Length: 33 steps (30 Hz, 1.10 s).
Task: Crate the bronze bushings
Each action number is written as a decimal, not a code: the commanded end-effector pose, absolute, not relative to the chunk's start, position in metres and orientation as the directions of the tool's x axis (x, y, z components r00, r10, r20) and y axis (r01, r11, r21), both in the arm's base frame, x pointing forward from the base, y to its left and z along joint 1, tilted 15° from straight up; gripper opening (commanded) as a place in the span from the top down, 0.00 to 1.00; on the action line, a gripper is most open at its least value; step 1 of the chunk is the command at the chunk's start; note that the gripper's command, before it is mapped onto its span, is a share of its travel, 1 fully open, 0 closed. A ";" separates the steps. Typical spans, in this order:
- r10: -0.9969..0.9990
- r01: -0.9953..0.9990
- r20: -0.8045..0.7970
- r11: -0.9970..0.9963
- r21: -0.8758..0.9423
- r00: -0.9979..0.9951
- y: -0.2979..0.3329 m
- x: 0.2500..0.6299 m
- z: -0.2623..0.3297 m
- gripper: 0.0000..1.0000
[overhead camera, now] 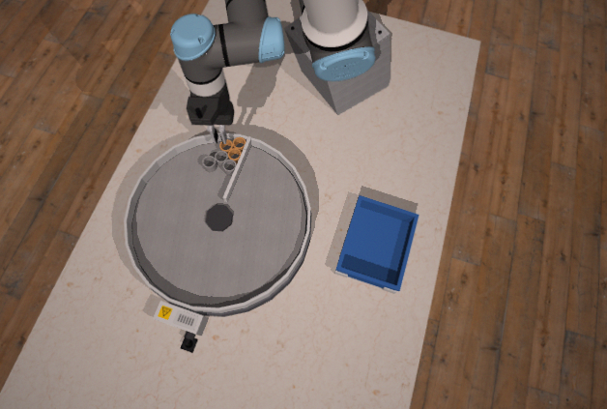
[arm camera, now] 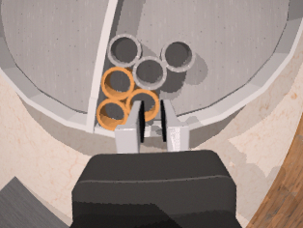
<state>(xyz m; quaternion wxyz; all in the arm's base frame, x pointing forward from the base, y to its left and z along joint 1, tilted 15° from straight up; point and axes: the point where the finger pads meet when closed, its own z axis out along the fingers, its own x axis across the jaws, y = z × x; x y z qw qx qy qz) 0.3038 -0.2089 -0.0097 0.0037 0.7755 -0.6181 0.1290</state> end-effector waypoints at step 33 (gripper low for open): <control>-0.958 -0.960 0.207 -0.233 -0.155 0.199 -0.214 0.309 -0.034 0.60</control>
